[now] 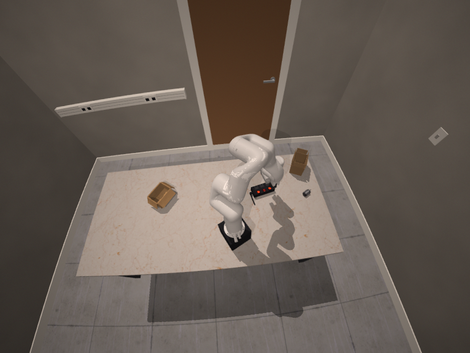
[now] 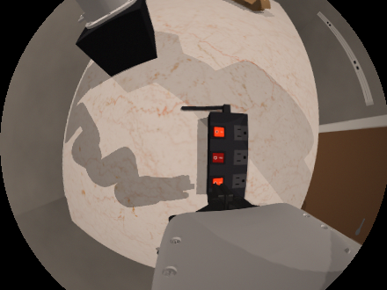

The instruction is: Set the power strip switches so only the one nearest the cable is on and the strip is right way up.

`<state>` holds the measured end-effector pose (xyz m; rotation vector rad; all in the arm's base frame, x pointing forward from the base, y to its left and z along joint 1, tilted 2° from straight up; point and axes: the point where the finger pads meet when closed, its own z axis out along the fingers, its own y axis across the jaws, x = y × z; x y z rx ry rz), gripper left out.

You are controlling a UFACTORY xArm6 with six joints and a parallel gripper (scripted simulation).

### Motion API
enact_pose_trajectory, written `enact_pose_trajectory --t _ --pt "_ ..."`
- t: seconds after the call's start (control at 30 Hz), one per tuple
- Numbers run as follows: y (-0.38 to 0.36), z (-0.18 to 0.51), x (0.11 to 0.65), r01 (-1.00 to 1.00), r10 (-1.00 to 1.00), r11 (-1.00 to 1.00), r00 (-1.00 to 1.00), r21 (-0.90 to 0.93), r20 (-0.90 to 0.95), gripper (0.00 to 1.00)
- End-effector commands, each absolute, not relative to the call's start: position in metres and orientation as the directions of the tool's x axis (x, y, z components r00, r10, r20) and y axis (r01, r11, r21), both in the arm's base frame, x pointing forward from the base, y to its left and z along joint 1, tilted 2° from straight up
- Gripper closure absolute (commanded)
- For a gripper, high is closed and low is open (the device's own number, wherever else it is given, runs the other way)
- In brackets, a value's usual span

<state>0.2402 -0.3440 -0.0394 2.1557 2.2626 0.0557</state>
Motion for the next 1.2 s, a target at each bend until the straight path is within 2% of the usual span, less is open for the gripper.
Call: enact_pose_trajectory --t 0.0,1.17 --pt "-0.345 -0.038 0.241 0.998 0.999 0.048 -0.049 0.039 0.01 1.0" --pt "-0.345 -0.056 0.242 0.998 0.999 0.048 -0.049 0.039 0.01 1.0"
